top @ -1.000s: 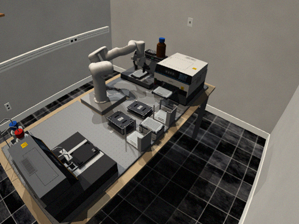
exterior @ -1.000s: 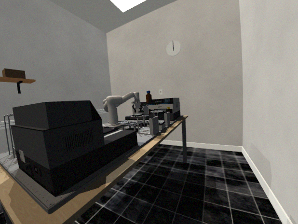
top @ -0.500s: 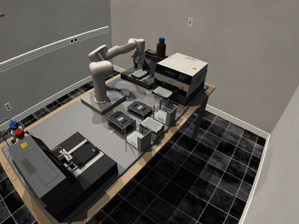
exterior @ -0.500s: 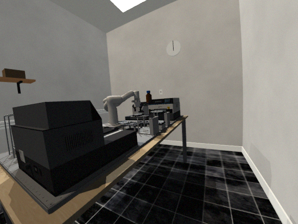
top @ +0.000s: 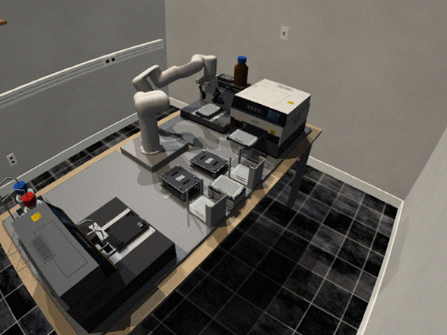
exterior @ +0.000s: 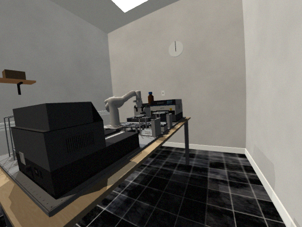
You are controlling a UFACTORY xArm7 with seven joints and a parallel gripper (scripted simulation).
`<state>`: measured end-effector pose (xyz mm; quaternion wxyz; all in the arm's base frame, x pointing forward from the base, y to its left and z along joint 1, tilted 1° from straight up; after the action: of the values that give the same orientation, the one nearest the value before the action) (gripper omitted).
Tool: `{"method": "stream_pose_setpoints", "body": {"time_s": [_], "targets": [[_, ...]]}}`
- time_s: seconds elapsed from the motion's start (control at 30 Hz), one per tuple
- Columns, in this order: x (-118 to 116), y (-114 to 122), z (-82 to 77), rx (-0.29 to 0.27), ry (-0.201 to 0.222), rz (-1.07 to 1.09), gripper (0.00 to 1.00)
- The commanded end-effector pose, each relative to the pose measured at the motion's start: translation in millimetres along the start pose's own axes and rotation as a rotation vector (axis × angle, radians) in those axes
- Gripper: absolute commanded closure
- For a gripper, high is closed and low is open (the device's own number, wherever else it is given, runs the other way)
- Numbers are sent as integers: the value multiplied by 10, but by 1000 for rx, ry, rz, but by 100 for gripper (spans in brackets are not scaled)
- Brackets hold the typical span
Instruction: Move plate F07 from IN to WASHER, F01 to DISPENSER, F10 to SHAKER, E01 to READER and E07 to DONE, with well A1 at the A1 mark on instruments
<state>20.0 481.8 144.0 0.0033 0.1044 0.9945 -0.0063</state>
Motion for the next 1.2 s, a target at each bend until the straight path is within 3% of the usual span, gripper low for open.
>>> {"method": "stream_pose_setpoints", "body": {"time_s": [0.0, 1.17], "targets": [[2, 3, -51, -3, 0, 0, 0], [1, 2, -464, -3, 0, 0, 0]]}}
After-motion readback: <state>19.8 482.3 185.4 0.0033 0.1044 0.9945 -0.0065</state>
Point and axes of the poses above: the point where the finger pads meet when closed, its own z axis out along the fingers, its own x axis across the jaws, y = z × x, the point moved 3 cm from there along -z, back along the fingers, and after that the axes turned 12 degrees about z, right-handed, at the moved point
